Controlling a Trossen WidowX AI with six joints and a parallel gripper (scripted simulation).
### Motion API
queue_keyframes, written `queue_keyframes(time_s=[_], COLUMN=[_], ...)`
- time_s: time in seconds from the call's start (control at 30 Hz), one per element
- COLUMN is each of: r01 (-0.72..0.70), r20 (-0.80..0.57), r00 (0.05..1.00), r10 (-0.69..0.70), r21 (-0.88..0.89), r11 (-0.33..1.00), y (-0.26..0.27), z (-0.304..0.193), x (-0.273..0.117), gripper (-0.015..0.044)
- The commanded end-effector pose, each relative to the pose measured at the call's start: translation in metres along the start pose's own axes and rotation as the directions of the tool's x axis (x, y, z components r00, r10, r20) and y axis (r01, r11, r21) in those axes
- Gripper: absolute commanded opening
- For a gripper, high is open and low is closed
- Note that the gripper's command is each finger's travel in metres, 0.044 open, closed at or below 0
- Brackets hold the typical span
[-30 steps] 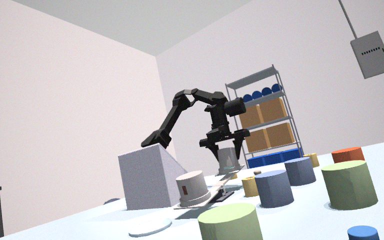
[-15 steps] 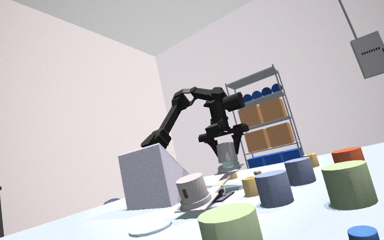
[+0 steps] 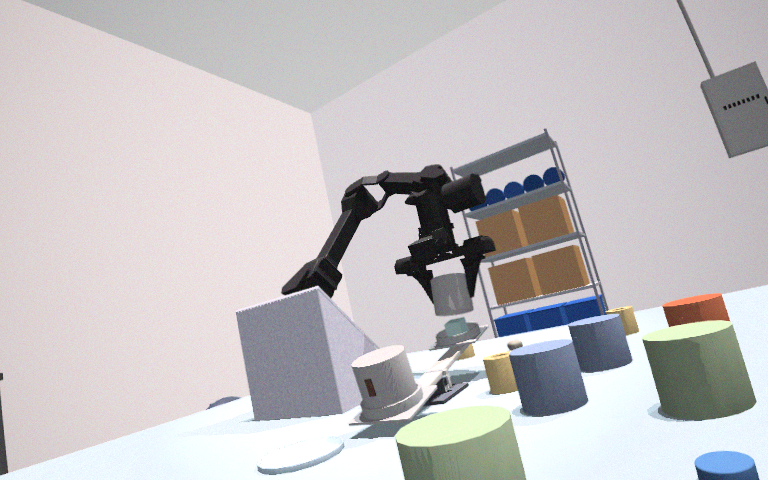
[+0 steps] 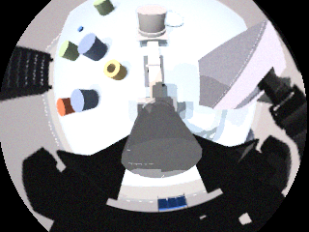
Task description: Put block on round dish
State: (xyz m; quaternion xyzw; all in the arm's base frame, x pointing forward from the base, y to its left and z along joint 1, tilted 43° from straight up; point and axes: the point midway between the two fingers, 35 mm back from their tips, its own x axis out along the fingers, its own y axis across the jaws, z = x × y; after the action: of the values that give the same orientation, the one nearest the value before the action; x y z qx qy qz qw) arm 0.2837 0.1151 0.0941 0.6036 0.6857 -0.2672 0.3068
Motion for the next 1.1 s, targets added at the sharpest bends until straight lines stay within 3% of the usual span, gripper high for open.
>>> queue_keyframes(time_s=[0.0, 1.07], r01=[-0.012, 0.000], r20=[-0.003, -0.008], r00=[1.000, 1.000], r10=[0.012, 0.000], r21=[-0.007, 0.000], r11=[1.000, 1.000], y=[0.001, -0.006], z=[-0.002, -0.002], x=[-0.009, -0.034], gripper=[0.0000, 0.0000])
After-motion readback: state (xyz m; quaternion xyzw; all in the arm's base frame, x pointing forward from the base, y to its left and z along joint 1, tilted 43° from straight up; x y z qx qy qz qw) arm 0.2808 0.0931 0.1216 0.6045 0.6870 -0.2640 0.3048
